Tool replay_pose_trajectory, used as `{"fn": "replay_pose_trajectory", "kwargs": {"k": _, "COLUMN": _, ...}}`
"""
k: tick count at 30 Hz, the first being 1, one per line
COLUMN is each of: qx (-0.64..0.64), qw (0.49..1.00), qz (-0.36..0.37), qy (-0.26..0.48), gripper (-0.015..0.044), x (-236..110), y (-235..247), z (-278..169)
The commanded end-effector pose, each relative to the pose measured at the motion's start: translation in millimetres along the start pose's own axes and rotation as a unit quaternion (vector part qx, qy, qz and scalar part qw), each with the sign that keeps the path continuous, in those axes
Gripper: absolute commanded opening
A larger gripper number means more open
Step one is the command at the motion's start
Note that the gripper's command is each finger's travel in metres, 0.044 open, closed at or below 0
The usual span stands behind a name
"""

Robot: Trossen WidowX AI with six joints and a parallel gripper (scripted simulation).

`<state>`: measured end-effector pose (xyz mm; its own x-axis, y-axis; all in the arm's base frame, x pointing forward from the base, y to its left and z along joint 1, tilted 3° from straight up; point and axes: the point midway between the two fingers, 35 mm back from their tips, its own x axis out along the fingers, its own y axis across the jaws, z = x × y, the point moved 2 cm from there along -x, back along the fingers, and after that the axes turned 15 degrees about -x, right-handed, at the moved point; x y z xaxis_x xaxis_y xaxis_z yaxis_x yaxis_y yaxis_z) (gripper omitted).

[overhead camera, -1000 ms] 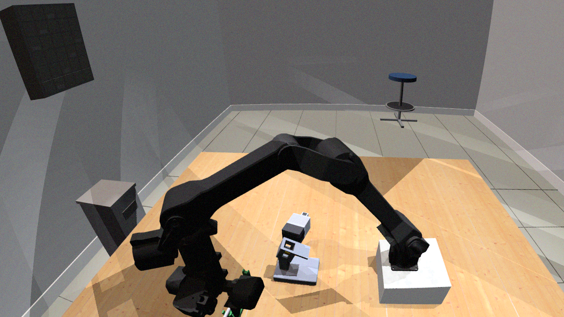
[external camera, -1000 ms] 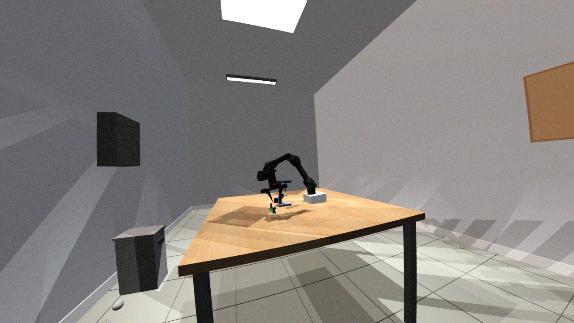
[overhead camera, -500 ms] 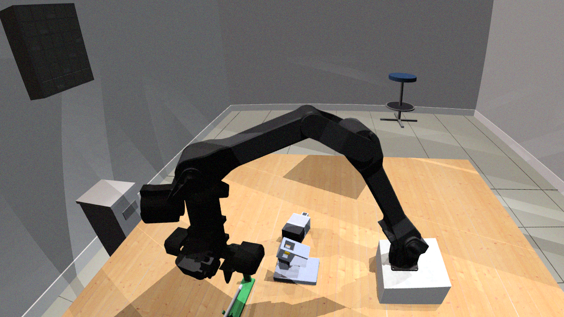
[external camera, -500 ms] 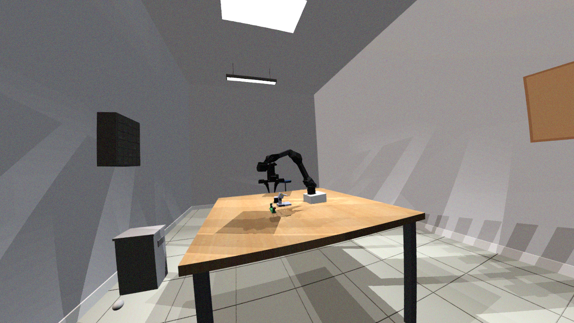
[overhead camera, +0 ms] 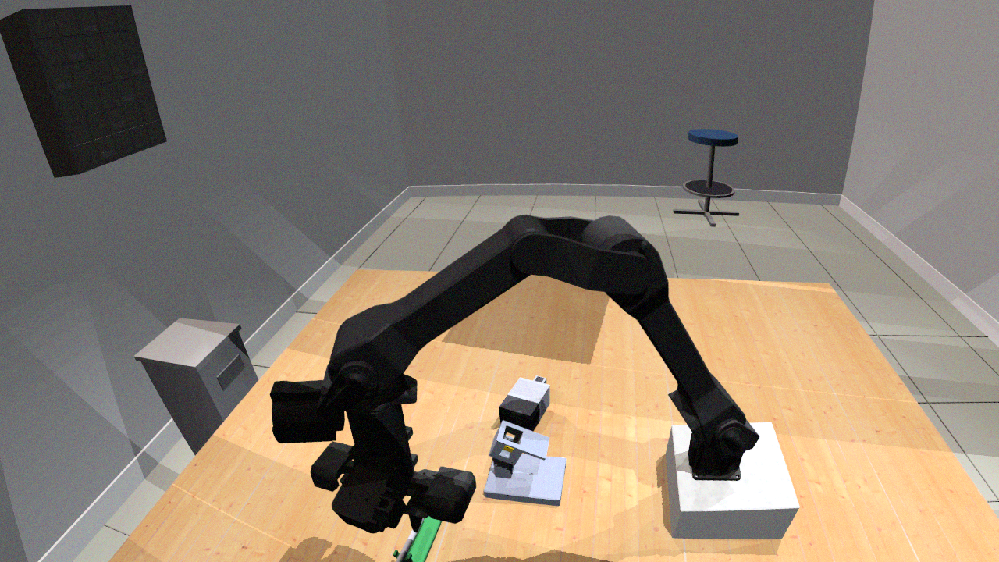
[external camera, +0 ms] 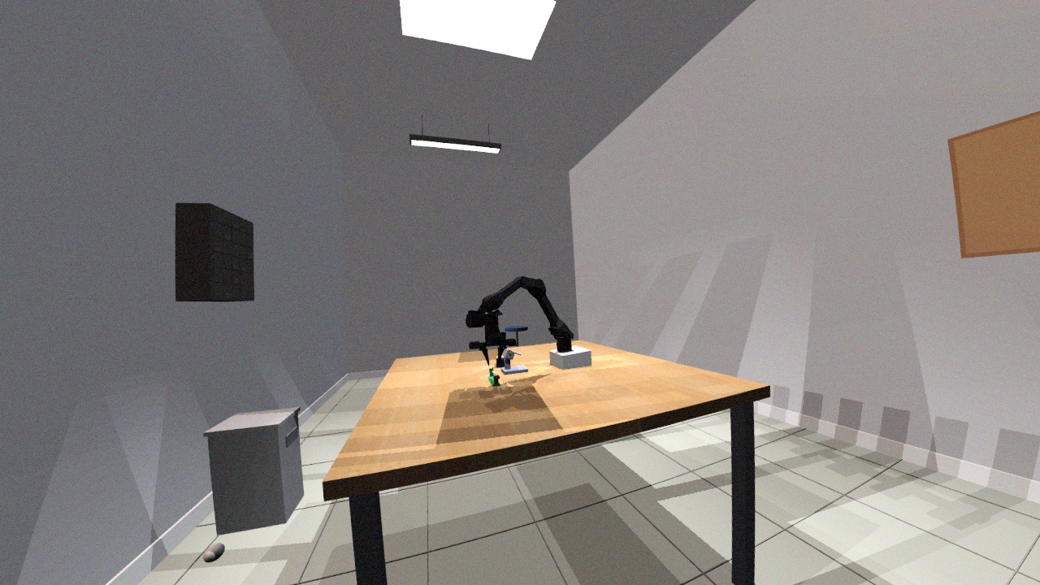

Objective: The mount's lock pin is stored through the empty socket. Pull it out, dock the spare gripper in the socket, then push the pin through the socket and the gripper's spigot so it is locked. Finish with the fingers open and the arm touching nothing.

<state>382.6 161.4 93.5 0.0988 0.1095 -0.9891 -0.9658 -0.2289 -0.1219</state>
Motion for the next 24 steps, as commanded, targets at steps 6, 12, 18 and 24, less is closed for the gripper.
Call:
{"fn": "replay_pose_trajectory", "kwargs": {"k": 6, "qx": -0.002, "qw": 1.0, "qz": 0.004, "qy": 0.003, "gripper": 0.018, "x": 17, "y": 2, "z": -2}}
{"fn": "replay_pose_trajectory", "kwargs": {"k": 12, "qx": -0.002, "qw": 1.0, "qz": 0.004, "qy": 0.003, "gripper": 0.018, "x": 27, "y": 2, "z": -3}}
{"fn": "replay_pose_trajectory", "kwargs": {"k": 18, "qx": -0.002, "qw": 1.0, "qz": 0.004, "qy": 0.003, "gripper": 0.018, "x": 36, "y": 3, "z": -4}}
{"fn": "replay_pose_trajectory", "kwargs": {"k": 24, "qx": -0.002, "qw": 1.0, "qz": 0.004, "qy": 0.003, "gripper": 0.018, "x": 46, "y": 3, "z": -6}}
